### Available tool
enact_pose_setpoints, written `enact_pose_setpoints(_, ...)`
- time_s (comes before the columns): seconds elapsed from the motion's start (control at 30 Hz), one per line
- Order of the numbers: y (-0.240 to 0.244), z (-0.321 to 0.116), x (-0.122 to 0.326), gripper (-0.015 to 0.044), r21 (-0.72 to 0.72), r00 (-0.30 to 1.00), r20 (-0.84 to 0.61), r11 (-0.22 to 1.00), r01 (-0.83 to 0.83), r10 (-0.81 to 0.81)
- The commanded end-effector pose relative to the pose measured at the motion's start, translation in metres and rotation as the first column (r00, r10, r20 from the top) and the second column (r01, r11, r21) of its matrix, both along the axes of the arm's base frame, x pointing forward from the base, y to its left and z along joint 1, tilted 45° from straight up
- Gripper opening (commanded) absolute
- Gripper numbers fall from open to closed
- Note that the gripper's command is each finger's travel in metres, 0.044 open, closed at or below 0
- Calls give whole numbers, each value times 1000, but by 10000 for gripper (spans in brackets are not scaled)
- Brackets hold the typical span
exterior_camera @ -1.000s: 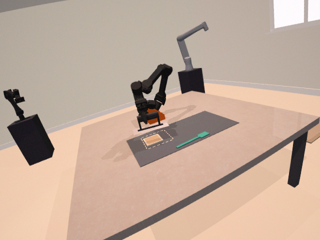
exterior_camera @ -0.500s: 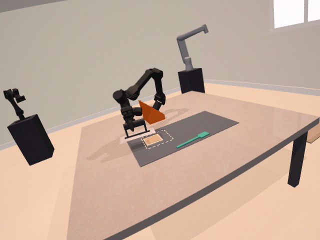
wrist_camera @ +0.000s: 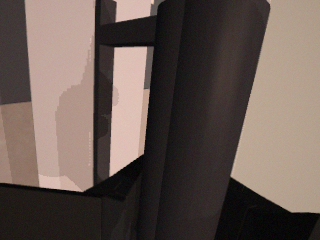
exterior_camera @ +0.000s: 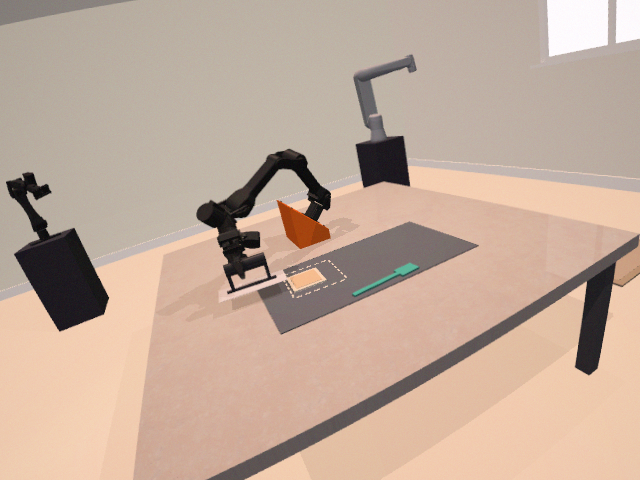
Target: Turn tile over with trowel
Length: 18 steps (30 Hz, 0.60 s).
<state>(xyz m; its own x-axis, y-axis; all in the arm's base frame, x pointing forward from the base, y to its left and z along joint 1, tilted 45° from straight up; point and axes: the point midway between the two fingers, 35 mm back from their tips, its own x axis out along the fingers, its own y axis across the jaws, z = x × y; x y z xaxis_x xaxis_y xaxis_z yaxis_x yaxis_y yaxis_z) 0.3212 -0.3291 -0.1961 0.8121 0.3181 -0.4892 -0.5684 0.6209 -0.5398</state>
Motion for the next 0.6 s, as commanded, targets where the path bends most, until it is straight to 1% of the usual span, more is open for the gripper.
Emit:
enact_pose_setpoints(0.0, -5, -9, -5, 0, -8, 1000, 21, 1000, 0, 1)
enact_pose_setpoints(0.57, 11, -28, -2, 0, -8, 1000, 21, 1000, 0, 0)
